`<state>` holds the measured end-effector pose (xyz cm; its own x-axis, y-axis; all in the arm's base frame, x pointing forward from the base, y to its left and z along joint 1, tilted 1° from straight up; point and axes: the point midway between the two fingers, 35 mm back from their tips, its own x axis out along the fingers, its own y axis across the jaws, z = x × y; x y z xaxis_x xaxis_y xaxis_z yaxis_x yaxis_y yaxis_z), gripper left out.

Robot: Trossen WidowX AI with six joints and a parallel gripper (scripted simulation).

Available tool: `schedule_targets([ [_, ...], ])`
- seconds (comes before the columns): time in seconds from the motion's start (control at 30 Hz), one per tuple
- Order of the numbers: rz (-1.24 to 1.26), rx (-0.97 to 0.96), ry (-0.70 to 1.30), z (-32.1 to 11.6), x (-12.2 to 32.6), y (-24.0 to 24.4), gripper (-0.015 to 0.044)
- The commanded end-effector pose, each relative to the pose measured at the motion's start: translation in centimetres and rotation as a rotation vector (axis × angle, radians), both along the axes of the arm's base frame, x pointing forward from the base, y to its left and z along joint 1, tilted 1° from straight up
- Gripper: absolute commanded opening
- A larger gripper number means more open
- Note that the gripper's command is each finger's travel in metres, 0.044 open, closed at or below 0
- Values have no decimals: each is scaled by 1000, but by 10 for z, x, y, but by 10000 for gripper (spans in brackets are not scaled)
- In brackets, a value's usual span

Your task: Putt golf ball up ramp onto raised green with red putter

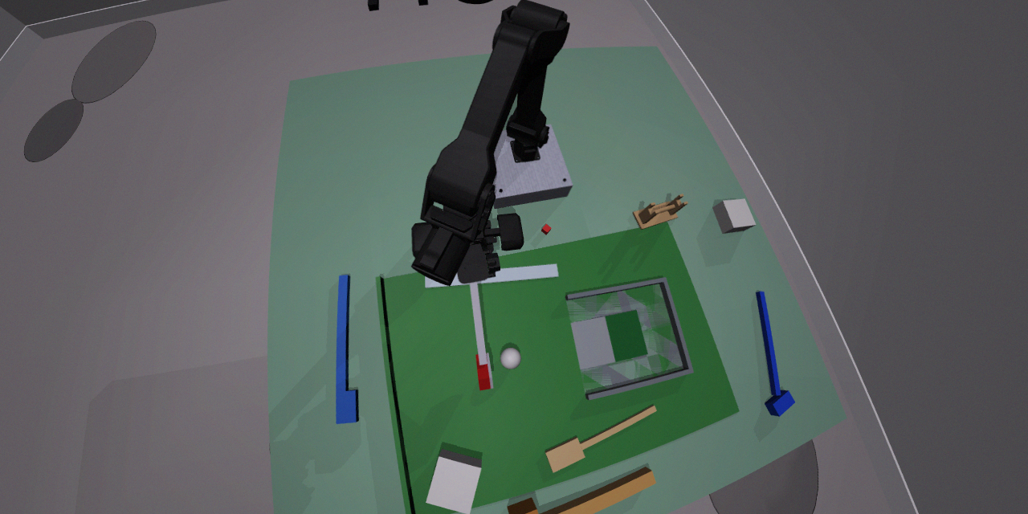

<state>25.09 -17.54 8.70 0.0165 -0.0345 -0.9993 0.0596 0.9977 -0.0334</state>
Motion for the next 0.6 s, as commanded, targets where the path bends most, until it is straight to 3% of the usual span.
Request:
schedule_targets([
  [0.0, -3, 1, 2, -7, -1, 0, 0],
  [0.57, -1, 3, 4, -24, 0, 0, 0],
])
